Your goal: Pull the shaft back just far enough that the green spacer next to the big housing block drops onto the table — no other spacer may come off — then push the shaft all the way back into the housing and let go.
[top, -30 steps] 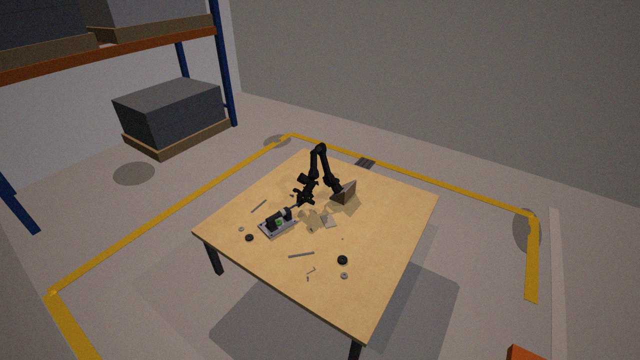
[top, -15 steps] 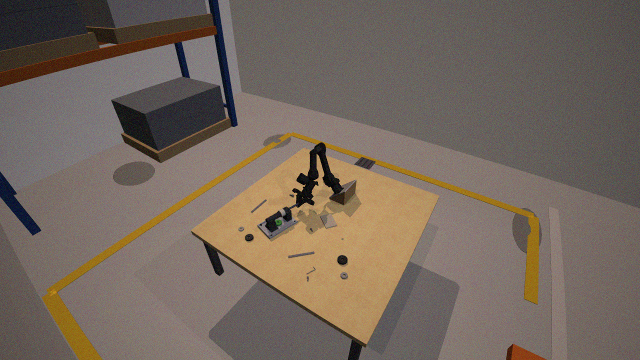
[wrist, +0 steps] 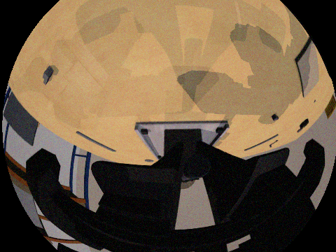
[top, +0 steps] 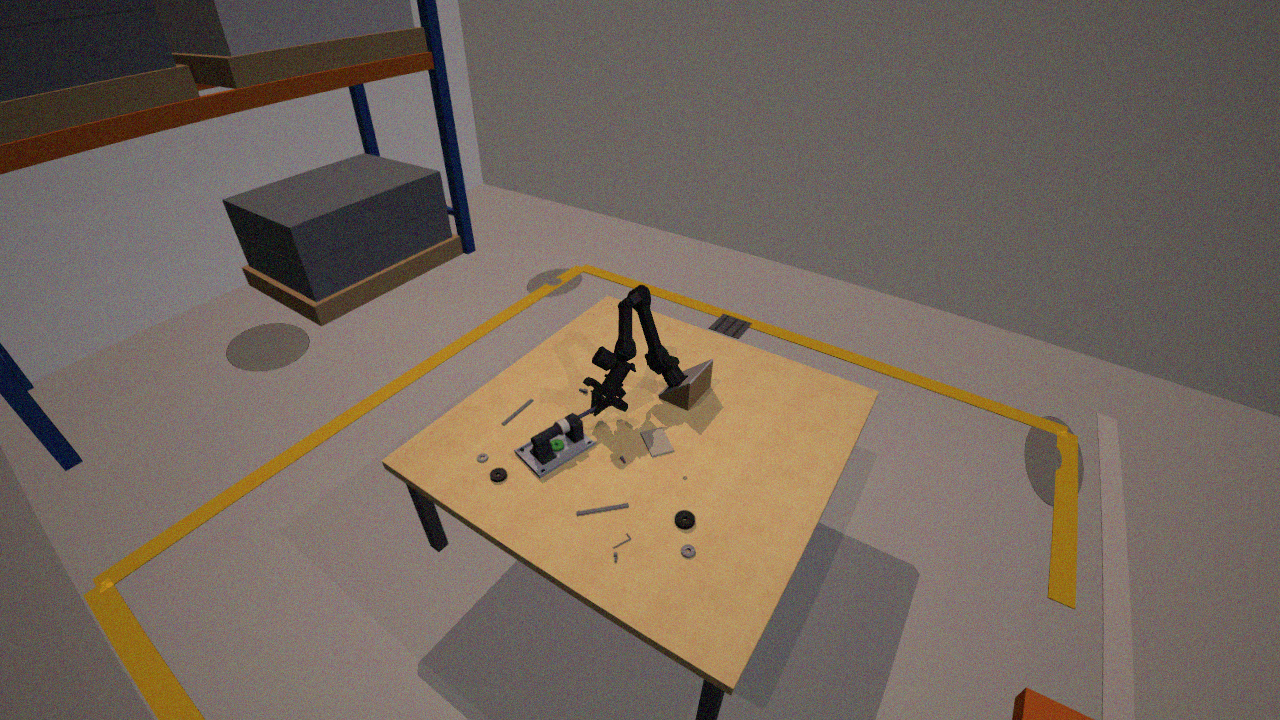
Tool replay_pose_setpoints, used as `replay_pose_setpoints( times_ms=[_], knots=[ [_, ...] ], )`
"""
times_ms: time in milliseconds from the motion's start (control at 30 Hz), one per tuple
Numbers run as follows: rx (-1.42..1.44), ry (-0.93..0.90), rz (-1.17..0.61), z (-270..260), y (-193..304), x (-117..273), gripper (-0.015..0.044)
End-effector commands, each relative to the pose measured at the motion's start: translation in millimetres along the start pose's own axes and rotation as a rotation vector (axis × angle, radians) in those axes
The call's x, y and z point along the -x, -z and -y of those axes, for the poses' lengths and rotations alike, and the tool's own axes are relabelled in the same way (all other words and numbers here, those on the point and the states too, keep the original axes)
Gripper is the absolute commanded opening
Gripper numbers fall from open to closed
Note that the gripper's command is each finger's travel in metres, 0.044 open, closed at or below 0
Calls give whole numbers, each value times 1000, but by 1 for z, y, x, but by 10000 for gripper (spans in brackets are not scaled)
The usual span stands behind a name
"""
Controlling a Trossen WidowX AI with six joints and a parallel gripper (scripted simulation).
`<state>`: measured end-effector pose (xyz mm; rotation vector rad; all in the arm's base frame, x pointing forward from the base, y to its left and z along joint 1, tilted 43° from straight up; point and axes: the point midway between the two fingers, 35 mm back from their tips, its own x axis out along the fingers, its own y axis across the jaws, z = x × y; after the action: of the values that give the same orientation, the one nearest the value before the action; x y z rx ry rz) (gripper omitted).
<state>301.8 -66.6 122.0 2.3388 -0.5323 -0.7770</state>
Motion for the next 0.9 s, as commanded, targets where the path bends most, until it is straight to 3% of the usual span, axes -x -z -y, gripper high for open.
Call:
replay_pose_setpoints(
  times_ms=[0,867],
  knots=[
    [-2,1,-5,0,3,-1,0],
    [-2,0,-6,0,8,-7,0]
  ],
)
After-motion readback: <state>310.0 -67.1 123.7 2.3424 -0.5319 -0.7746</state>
